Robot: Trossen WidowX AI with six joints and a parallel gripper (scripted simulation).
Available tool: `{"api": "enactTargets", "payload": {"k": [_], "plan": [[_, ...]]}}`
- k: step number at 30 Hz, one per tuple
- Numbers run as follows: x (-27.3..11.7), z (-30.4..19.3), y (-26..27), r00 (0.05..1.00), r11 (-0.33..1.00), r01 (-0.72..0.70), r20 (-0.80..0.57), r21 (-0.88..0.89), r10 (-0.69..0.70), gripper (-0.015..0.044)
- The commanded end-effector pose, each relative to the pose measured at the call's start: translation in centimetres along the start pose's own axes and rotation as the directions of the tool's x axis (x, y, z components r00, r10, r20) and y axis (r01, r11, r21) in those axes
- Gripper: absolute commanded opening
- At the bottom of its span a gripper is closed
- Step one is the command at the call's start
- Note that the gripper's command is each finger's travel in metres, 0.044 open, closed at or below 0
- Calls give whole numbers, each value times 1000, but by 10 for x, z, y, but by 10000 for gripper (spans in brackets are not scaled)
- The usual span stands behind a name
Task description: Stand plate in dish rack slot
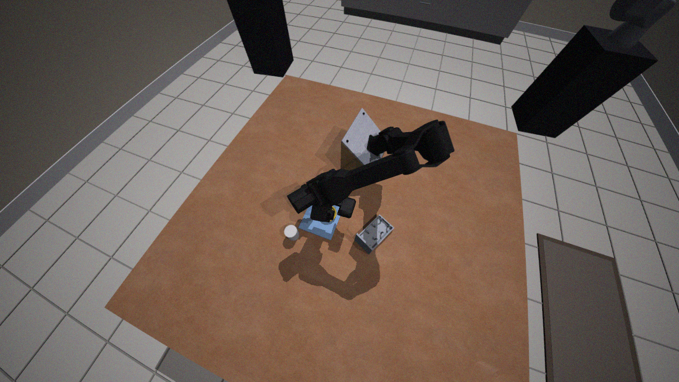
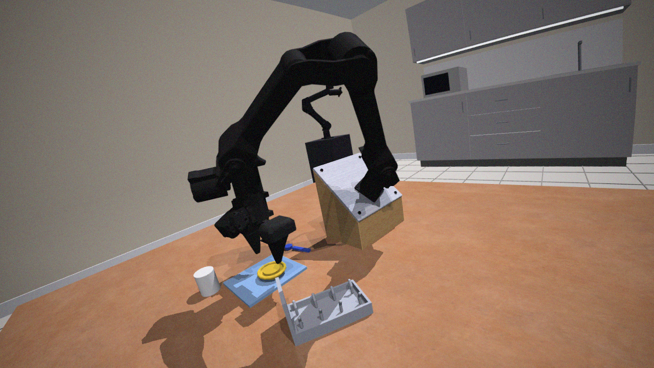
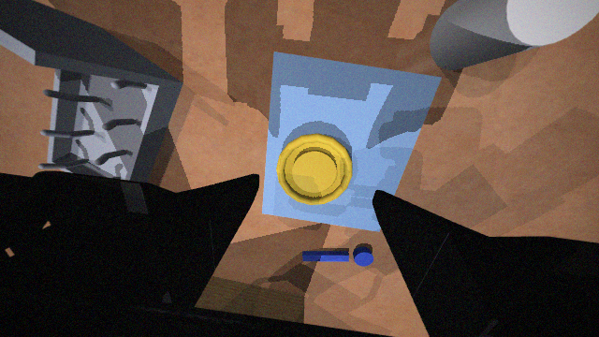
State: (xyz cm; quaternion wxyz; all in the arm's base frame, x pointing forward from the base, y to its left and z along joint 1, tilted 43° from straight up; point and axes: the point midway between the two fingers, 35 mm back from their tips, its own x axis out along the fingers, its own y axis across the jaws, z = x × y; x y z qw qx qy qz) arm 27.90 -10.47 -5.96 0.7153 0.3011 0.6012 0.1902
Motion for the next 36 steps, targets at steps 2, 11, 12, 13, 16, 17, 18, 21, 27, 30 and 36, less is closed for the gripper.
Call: {"api": "enactTargets", "payload": {"k": [2, 11, 12, 13, 16, 17, 18, 21, 27, 30, 36], "plan": [[8, 0, 1, 1000, 1000, -5, 0, 5, 5, 400], [23, 0, 1, 1000, 1000, -5, 0, 5, 5, 400], [24, 0, 1, 1000, 1000, -5, 0, 5, 5, 400], [26, 0, 1, 1000, 1000, -5, 0, 5, 5, 400], [31, 0, 1, 1000, 1000, -6, 0, 4, 6, 400], [32, 0, 1, 1000, 1000, -6, 0, 4, 6, 400], [34, 0, 1, 1000, 1000, -6, 0, 4, 6, 400], [39, 0, 1, 1000, 1000, -7, 0, 4, 7, 400], [43, 0, 1, 1000, 1000, -8, 0, 4, 8, 387], [43, 0, 1, 1000, 1000, -8, 0, 4, 8, 367], [43, 0, 1, 1000, 1000, -8, 0, 4, 8, 345]]}}
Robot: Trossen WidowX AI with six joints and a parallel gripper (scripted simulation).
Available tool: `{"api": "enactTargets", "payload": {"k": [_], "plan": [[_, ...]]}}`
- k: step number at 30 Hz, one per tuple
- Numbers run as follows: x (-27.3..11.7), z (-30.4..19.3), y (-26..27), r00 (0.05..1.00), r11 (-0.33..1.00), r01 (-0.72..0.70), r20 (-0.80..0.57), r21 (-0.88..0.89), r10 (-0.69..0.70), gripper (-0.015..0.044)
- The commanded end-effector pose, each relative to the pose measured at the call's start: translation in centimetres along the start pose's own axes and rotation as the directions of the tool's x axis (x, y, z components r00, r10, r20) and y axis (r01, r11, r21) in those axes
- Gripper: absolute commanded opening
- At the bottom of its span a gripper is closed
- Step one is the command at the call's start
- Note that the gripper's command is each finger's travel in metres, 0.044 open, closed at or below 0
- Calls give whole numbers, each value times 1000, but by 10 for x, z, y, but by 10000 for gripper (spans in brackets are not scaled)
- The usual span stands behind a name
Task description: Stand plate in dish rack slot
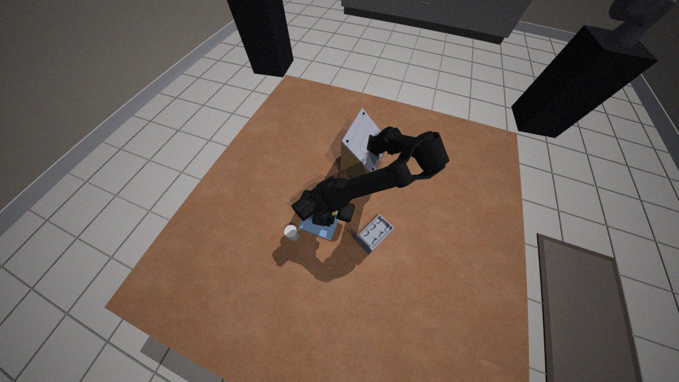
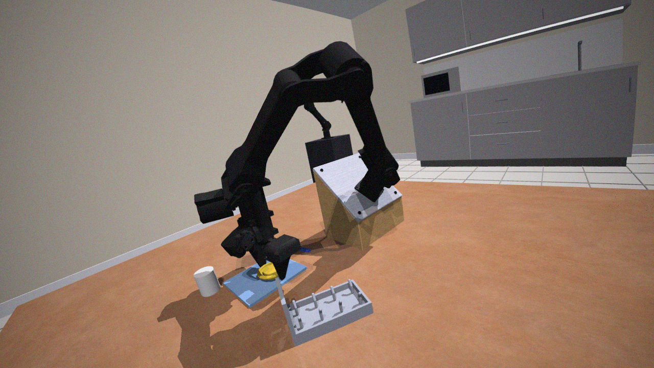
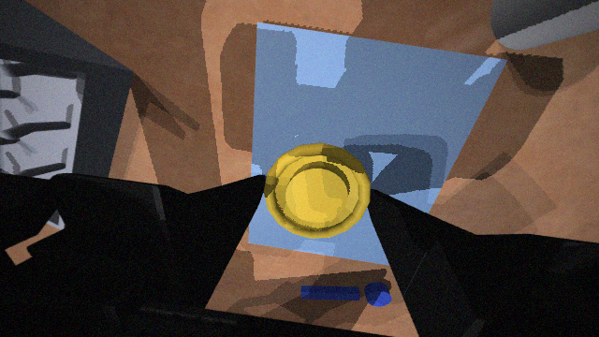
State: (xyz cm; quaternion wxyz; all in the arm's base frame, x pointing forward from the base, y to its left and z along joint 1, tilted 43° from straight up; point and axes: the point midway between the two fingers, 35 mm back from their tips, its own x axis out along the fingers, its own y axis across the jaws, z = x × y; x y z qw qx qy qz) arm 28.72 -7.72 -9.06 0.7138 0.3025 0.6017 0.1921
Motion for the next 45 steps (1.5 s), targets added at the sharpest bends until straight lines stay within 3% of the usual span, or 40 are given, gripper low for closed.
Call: {"api": "enactTargets", "payload": {"k": [1, 7, 19, 45], "plan": [[0, 0, 0, 1000, 1000, -3, 3, 3, 3, 339], [0, 0, 0, 1000, 1000, -3, 3, 3, 3, 299], [-56, 12, -9, 1000, 1000, 16, 12, -2, -16, 0], [-172, 15, -12, 1000, 1000, 4, 2, 4, -4, 0]]}}
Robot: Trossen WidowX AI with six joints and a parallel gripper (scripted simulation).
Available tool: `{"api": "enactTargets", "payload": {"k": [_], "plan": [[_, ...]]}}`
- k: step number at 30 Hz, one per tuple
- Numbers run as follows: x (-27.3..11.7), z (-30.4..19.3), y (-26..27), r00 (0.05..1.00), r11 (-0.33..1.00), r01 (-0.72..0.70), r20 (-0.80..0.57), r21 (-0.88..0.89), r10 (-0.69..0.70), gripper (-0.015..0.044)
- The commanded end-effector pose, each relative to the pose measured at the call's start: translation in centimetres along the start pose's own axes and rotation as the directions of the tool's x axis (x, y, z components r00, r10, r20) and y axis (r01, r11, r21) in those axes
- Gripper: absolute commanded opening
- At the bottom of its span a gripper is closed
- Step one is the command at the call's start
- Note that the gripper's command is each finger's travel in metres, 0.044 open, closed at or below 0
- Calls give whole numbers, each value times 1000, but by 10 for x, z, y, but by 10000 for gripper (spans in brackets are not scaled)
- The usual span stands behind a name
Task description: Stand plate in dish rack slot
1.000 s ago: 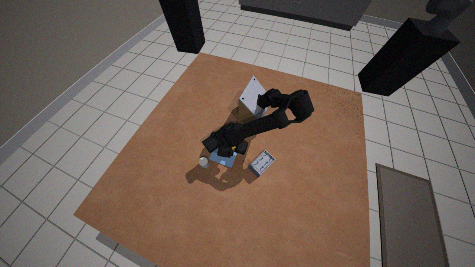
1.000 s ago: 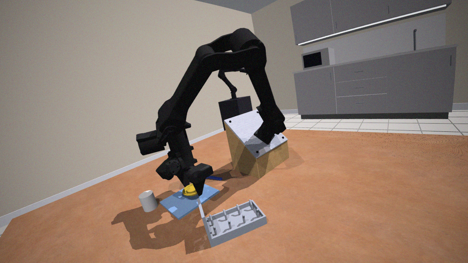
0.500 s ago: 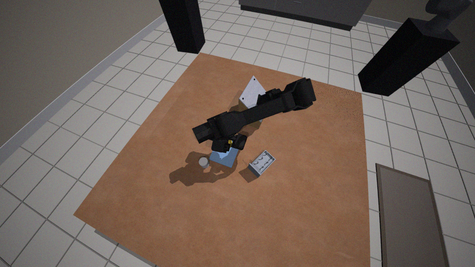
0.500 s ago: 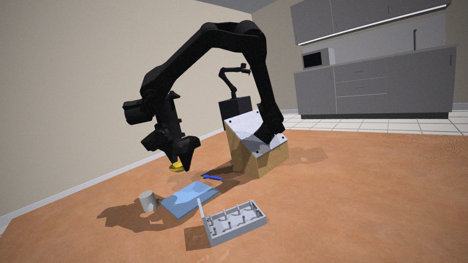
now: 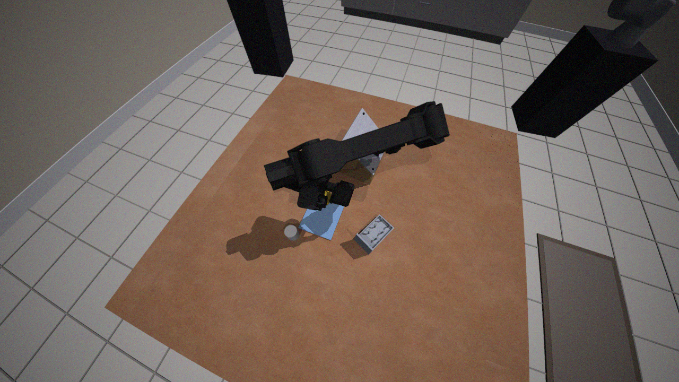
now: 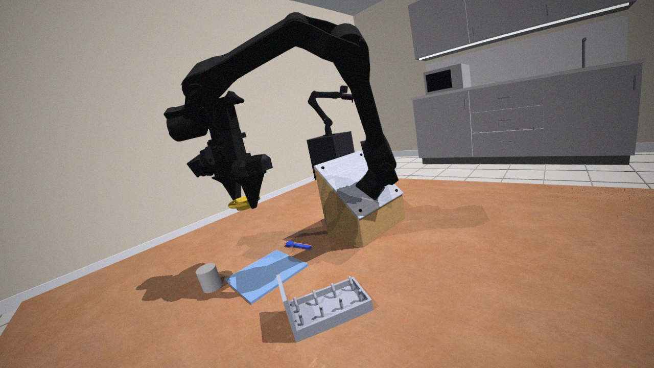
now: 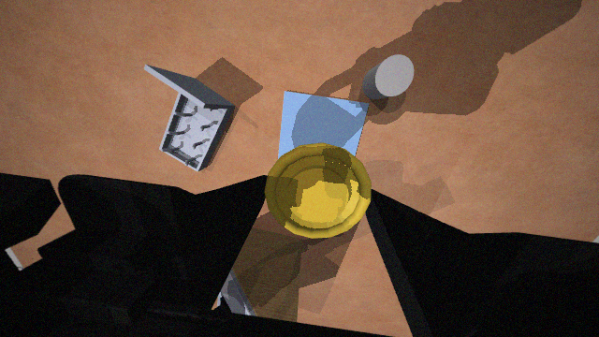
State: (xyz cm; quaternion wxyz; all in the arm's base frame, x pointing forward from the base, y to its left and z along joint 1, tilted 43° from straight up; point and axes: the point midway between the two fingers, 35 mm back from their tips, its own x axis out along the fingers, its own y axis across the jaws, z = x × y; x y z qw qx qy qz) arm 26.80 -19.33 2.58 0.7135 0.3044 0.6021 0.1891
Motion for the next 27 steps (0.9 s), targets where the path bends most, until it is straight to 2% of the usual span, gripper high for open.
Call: {"api": "enactTargets", "payload": {"k": [1, 4, 14, 27], "plan": [[-9, -1, -1, 1000, 1000, 1, 0, -3, -1, 0], [-10, 0, 6, 1000, 999, 3, 0, 49, -3, 0], [-16, 0, 54, 1000, 923, 9, -1, 384, -9, 0], [-19, -11, 114, 1000, 666, 9, -1, 746, -13, 0]]}}
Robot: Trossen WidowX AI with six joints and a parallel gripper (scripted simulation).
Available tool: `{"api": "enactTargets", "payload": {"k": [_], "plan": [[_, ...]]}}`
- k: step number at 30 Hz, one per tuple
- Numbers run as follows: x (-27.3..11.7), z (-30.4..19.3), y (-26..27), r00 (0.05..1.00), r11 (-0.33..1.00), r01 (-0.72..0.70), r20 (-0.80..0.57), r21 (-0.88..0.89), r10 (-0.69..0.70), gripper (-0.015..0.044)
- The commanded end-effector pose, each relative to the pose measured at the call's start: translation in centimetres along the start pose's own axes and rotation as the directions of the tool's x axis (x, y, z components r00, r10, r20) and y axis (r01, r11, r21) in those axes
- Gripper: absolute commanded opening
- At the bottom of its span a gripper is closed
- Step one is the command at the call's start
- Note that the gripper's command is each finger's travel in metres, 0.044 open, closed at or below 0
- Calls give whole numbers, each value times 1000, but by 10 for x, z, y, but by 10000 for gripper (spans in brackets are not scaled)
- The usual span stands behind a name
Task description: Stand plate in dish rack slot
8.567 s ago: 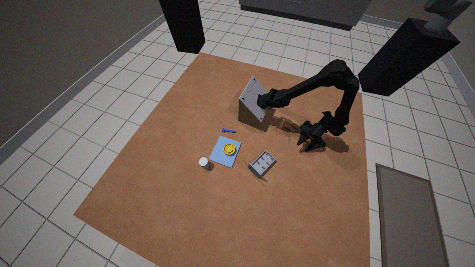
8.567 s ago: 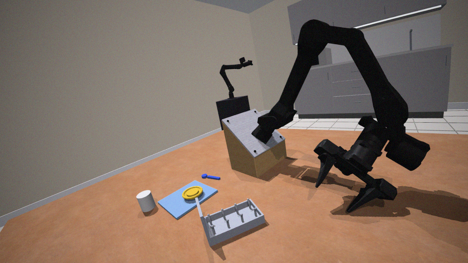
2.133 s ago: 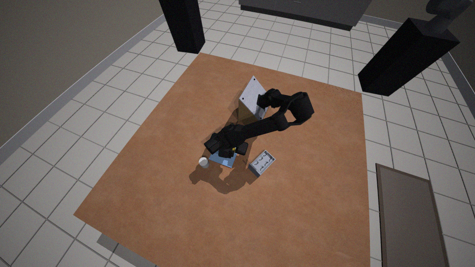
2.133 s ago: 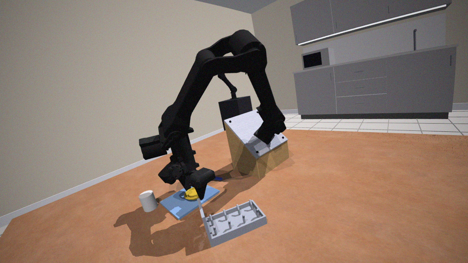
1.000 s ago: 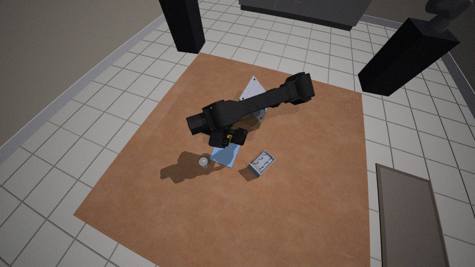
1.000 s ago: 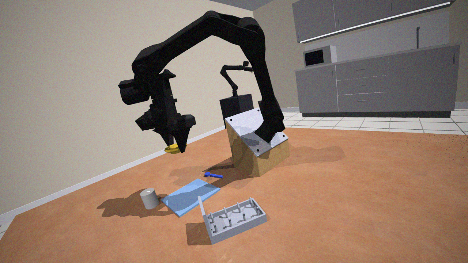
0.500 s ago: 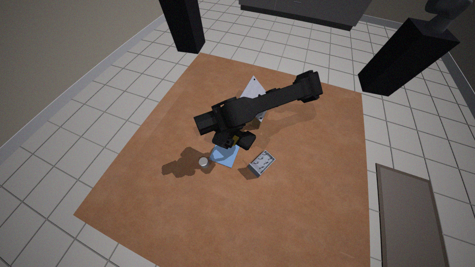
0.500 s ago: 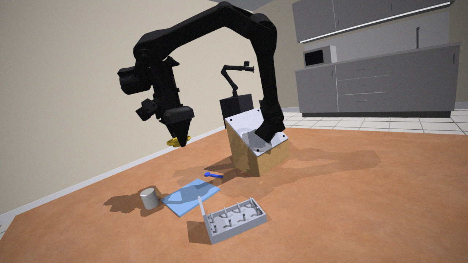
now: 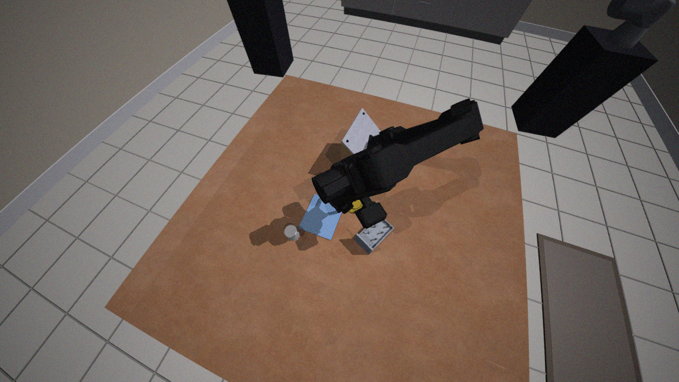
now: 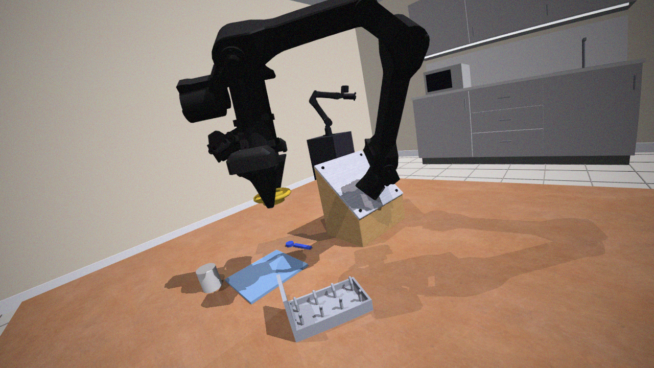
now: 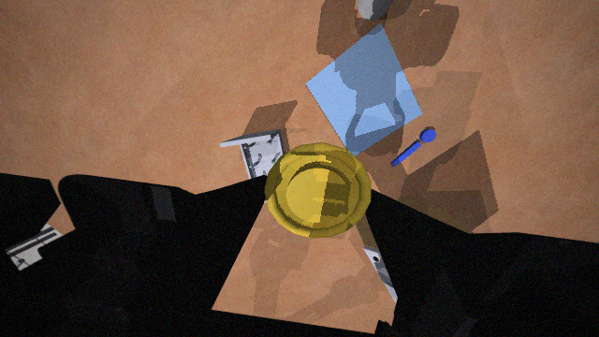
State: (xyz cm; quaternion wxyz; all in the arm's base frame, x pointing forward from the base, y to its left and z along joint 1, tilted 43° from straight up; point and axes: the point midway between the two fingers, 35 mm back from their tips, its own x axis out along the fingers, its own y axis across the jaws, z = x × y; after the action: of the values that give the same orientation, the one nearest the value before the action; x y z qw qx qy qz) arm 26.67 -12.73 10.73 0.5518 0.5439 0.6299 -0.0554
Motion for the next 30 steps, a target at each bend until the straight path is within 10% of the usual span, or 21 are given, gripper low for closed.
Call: {"api": "enactTargets", "payload": {"k": [1, 30], "plan": [[0, -14, 8, 1000, 994, -3, -3, 113, 3, 0], [5, -133, 47, 1000, 447, 7, -15, 895, 13, 0]]}}
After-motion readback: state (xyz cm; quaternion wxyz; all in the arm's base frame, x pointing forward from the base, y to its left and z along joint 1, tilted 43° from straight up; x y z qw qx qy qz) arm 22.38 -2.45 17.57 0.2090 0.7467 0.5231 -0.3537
